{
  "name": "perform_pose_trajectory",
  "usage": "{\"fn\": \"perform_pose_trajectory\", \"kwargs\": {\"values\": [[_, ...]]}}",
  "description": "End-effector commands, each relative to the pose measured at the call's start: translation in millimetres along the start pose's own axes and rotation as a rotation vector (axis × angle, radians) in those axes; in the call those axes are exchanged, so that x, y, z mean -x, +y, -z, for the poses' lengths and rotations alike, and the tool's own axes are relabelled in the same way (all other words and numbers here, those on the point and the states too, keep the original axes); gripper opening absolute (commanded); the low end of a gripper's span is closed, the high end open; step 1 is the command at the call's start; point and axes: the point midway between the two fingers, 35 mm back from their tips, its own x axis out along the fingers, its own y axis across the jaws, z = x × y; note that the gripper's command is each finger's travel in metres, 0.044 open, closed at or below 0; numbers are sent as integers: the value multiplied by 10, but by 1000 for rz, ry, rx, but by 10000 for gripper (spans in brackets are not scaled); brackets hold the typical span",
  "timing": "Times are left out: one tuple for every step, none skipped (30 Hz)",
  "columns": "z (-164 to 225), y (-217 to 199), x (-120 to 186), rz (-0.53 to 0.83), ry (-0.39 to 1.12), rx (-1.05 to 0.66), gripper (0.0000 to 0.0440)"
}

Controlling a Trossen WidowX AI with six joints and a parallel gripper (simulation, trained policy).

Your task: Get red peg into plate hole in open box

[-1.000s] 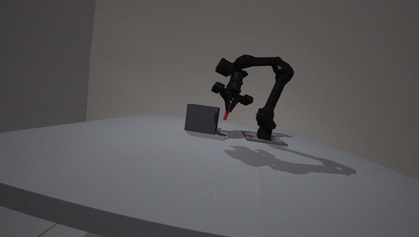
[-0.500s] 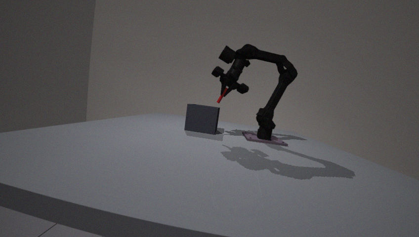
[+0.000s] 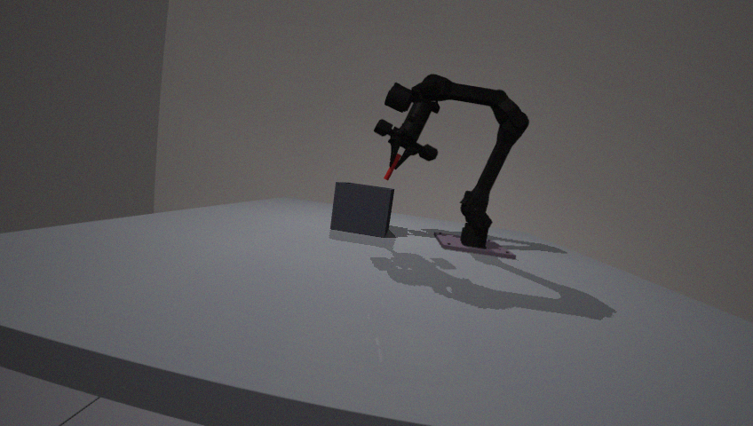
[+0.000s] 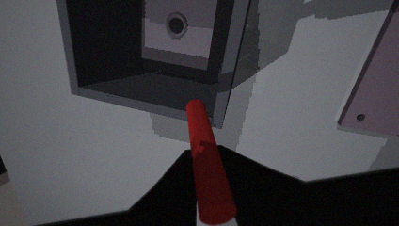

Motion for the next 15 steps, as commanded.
{"fn": "perform_pose_trajectory", "kwargs": {"values": [[-135,18,-8,16,-16,-14,0],[-169,21,-18,22,-18,-18,0],[-202,24,-29,27,-20,-23,0],[-235,28,-40,33,-21,-27,0],[-266,31,-52,38,-21,-31,0],[-296,34,-65,43,-21,-35,0],[-325,38,-77,48,-21,-38,0],[-354,41,-91,53,-20,-42,0],[-381,44,-105,58,-19,-45,0],[-407,48,-120,62,-17,-47,0],[-432,51,-136,67,-15,-50,0],[-457,54,-152,71,-13,-52,0],[-482,58,-170,75,-11,-54,0],[-507,61,-188,79,-10,-56,0],[-532,65,-207,82,-8,-57,0]]}}
